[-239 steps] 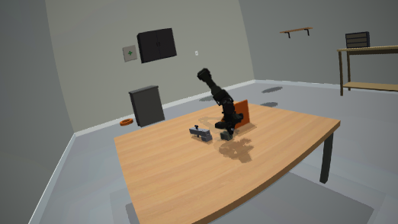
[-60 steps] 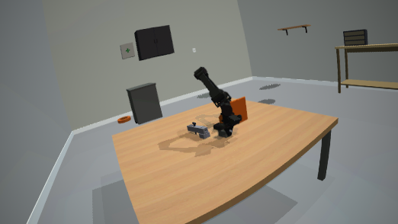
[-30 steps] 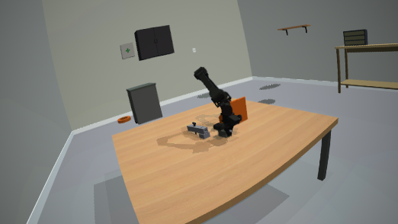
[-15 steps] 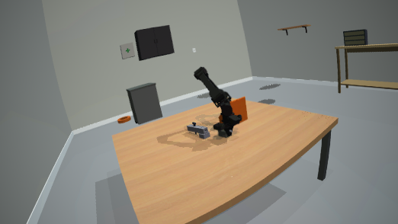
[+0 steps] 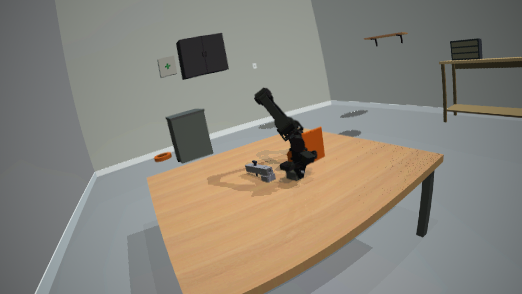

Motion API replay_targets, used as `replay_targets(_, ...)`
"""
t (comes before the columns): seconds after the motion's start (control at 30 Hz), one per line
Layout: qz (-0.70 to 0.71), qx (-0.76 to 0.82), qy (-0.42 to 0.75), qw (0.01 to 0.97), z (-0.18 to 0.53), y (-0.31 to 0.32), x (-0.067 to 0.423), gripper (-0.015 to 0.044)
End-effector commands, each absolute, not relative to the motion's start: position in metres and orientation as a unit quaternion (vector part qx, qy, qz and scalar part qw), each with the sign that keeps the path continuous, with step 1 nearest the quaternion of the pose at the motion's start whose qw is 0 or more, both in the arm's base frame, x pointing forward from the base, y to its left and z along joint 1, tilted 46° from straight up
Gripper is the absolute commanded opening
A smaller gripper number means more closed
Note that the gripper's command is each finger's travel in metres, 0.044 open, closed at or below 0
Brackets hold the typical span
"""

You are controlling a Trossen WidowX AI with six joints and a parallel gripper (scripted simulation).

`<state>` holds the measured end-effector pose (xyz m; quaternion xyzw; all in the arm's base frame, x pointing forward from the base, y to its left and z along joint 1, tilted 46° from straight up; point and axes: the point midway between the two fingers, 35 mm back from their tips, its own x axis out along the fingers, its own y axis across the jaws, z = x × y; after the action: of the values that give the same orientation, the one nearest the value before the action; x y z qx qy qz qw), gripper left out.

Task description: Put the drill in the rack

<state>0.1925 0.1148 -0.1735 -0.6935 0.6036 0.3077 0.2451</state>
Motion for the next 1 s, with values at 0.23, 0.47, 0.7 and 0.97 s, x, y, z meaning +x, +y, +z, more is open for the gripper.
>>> replay_targets(0.23,0.308,-0.693,0.604,0.245,-0.174,0.115,0.192,0.0026)
replay_targets(0.47,0.308,-0.693,0.604,0.245,-0.174,0.115,0.192,0.021)
replay_targets(0.7,0.308,-0.693,0.604,0.245,-0.174,0.115,0.192,0.0394)
replay_targets(0.97,0.306,-0.692,0.609,0.239,-0.155,0.132,0.19,0.044)
